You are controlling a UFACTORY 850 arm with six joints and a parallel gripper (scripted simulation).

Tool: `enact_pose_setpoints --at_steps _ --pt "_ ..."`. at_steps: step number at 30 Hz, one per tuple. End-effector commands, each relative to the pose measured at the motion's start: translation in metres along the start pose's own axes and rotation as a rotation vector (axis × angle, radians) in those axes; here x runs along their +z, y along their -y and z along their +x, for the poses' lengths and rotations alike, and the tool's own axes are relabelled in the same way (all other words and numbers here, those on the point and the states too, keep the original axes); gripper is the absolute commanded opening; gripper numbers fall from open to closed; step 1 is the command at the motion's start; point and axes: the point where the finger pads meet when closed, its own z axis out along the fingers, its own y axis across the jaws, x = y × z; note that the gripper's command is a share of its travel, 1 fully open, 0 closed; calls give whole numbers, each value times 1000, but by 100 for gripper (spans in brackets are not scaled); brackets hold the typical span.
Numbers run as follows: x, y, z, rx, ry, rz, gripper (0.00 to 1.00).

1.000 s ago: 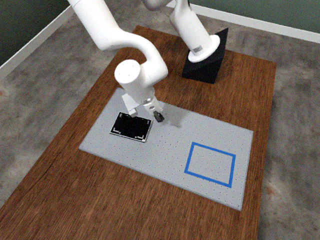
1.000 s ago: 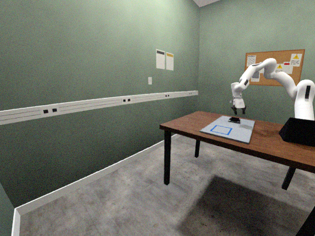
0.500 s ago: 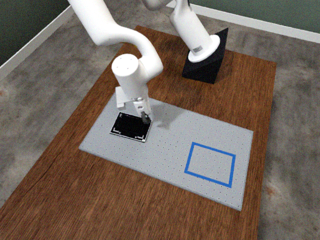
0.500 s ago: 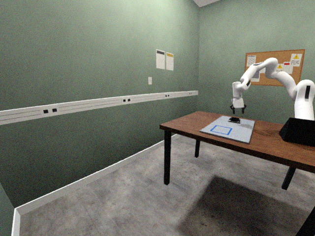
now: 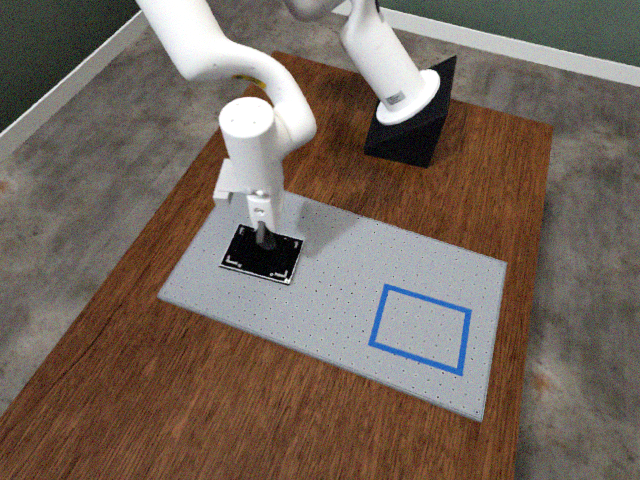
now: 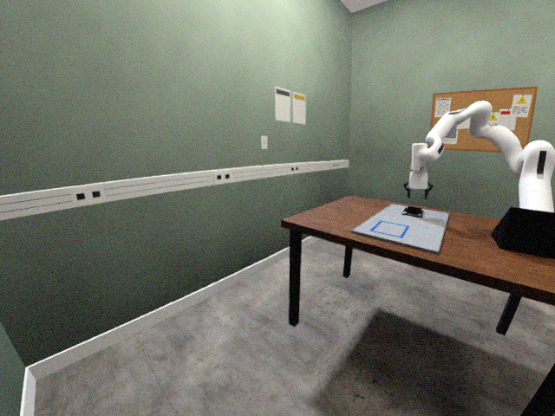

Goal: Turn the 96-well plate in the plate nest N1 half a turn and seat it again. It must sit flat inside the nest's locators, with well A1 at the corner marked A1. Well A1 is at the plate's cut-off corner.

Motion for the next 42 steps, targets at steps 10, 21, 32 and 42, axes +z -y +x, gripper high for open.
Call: enact_pose_setpoints --at_steps 10,21,32,42 --pt "-5 8 21 147 -63 66 100" --pt "-4 8 21 147 -63 66 100" --pt "11 9 22 147 -63 66 100" --pt "28 10 23 147 -63 66 100"
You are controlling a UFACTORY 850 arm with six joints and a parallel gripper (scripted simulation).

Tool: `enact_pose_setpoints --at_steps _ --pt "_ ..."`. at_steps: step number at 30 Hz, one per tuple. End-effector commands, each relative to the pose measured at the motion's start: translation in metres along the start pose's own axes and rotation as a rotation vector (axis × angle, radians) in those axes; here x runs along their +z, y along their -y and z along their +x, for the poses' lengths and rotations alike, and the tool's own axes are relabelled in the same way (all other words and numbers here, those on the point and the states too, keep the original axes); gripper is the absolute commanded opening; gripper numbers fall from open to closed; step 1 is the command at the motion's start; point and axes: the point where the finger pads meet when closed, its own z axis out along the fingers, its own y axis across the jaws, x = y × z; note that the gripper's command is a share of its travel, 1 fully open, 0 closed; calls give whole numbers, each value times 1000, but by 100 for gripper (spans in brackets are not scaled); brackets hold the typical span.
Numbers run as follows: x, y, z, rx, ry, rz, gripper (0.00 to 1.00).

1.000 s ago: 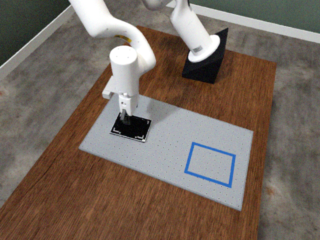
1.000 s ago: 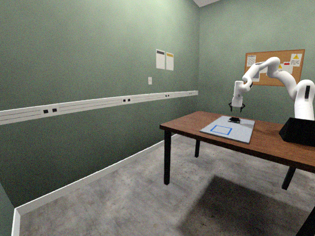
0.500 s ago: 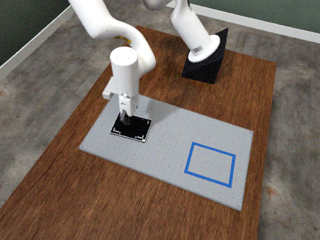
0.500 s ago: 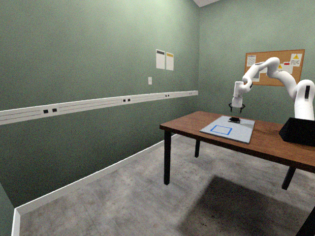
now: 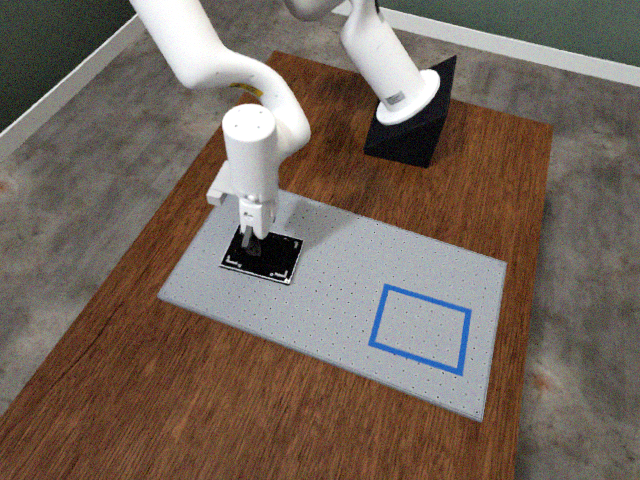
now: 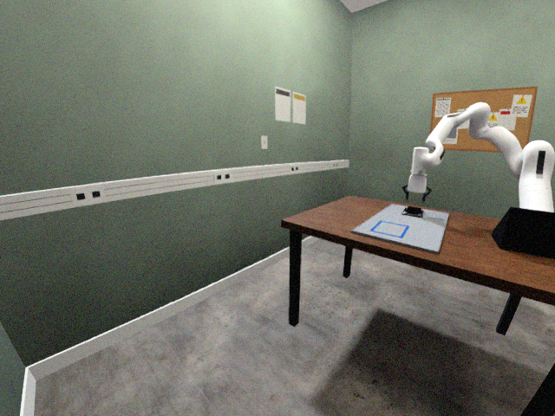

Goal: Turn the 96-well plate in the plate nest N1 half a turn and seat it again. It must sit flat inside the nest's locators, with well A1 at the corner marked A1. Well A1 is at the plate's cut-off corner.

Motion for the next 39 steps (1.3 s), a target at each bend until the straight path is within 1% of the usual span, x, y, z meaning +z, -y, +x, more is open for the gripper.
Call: enact_pose_setpoints --at_steps 1,3,18,39 --pt "8 1 0 1 0 2 100" --pt "8 1 0 1 0 2 100" --pt "33 1 0 1 0 2 100" --pt "37 1 0 1 0 2 100"
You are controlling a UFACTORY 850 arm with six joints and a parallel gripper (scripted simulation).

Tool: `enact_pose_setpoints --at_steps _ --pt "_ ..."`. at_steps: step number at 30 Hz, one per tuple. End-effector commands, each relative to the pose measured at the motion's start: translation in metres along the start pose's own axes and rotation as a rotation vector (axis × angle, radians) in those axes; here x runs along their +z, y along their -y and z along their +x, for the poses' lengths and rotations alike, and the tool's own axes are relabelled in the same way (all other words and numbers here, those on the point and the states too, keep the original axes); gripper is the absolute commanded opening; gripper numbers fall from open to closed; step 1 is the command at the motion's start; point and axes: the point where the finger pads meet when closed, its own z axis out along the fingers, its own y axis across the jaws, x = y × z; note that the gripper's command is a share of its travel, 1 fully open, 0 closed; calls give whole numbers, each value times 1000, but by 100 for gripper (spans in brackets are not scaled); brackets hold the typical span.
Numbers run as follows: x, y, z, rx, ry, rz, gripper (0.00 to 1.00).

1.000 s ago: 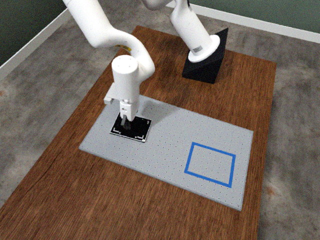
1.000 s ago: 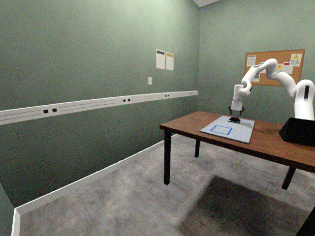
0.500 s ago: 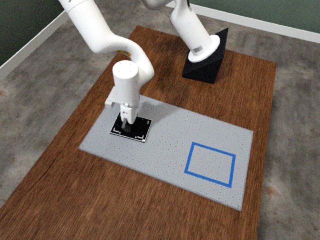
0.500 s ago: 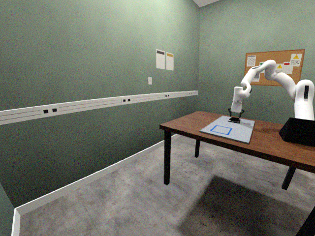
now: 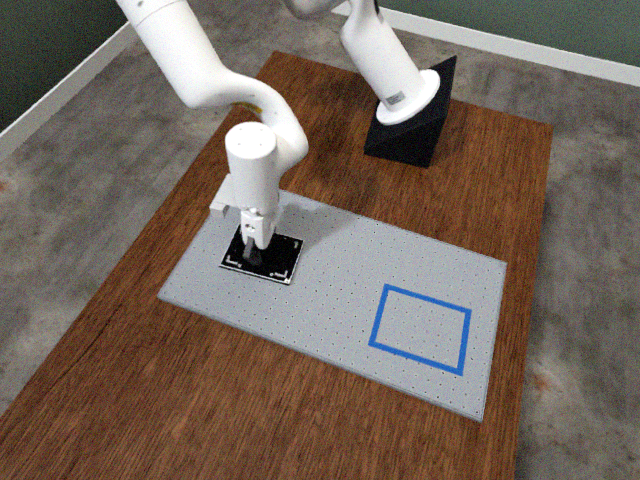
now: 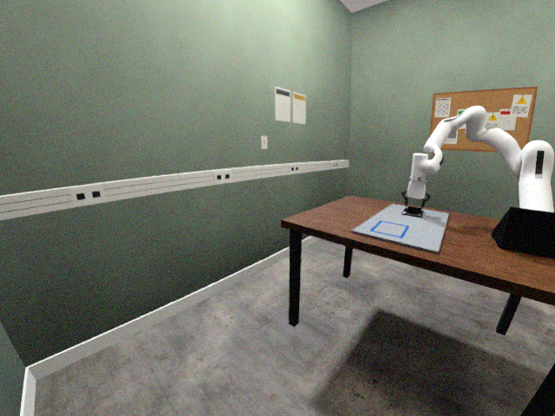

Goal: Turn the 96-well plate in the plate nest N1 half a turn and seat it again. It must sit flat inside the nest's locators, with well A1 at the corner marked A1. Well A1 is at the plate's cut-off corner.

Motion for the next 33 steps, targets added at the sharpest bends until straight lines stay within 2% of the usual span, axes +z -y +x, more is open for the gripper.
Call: enact_pose_setpoints --at_steps 1,33 --pt "2 1 0 0 0 1 100" --pt "18 1 0 0 0 1 100"
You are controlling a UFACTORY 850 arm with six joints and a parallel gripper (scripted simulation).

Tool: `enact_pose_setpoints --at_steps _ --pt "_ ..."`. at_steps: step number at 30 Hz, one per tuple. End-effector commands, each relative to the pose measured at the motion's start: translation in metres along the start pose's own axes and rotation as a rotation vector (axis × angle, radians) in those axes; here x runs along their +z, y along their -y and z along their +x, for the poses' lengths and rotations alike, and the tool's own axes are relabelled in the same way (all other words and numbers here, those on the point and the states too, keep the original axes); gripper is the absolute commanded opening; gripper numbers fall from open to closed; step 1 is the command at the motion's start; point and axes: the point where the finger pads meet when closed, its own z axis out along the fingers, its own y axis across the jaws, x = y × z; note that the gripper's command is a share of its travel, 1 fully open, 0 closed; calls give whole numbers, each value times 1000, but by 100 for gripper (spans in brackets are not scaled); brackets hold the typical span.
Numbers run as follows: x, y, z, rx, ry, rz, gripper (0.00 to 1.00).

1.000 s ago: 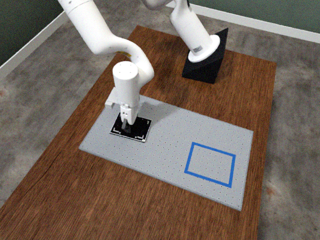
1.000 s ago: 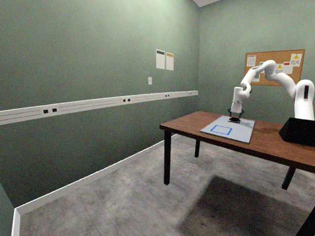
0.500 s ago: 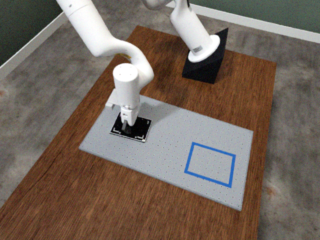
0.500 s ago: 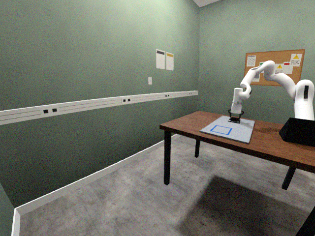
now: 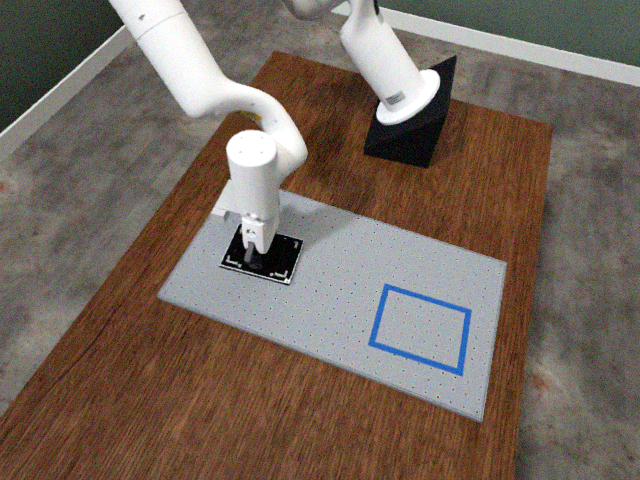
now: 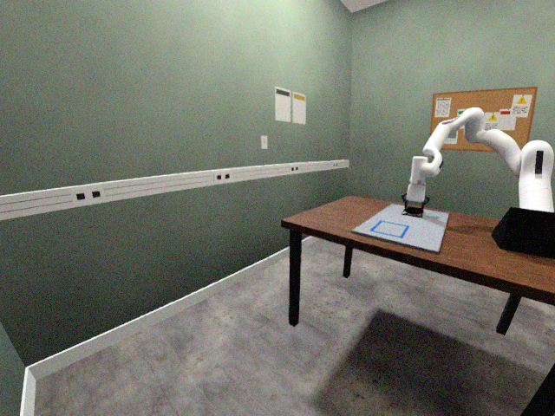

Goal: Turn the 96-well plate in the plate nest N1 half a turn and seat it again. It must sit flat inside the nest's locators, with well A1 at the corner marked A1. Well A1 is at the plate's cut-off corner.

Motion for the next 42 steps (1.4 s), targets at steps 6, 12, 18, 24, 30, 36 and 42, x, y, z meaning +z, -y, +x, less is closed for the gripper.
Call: enact_pose_setpoints --at_steps 6,12,18,24,30,36,42 --pt "0 1 0 0 0 1 100" --pt "0 1 0 0 0 1 100" --pt "-1 1 0 0 0 1 0" --pt "-1 1 0 0 0 1 0" --pt "-1 1 0 0 0 1 0" --pt "-1 1 0 0 0 1 0" --pt "-1 1 0 0 0 1 0"
